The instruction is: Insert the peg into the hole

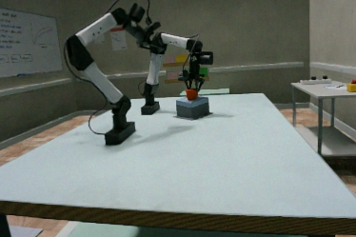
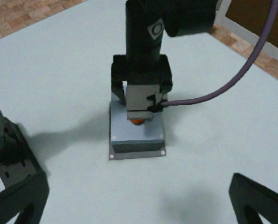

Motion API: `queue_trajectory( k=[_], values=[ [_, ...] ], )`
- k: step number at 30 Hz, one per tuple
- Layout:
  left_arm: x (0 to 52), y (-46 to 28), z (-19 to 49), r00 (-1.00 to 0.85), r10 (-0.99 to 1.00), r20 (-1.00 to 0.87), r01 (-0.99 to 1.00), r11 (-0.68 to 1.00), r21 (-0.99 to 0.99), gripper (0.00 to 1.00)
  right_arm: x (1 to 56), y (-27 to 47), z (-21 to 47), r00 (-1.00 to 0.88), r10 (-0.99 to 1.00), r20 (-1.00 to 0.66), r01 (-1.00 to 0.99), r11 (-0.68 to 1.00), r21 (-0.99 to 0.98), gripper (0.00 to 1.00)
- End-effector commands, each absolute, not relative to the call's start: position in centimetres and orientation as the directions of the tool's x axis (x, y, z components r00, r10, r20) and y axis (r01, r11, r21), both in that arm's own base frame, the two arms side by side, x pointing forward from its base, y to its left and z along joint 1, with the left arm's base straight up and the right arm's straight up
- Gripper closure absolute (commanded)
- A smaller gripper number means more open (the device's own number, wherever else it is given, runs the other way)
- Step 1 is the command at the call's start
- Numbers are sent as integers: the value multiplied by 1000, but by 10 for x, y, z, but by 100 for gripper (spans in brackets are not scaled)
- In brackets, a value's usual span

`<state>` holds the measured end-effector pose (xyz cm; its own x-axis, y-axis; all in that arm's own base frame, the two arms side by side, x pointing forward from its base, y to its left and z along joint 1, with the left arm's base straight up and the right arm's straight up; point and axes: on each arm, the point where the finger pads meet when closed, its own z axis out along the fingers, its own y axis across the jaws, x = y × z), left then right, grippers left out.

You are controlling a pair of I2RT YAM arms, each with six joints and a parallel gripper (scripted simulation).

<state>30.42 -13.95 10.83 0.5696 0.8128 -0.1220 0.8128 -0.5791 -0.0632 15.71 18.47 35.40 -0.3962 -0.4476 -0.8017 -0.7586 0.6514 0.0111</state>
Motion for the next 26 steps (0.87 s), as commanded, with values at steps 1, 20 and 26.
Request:
queue_trajectory(
  k=[1, 20, 26],
  values=[
    [308, -136, 120, 573, 811, -120, 808, -583, -81, 31, 156, 183, 360, -390, -439, -809, -757, 654, 9, 0],
    [302, -142, 150, 579, 806, -125, 810, -586, -21, 31, 156, 183, 360, -390, -439, -809, -757, 654, 9, 0],
    [302, -142, 150, 579, 806, -125, 810, -586, -21, 31, 156, 183, 360, -390, -439, -809, -757, 654, 9, 0]
  ],
)
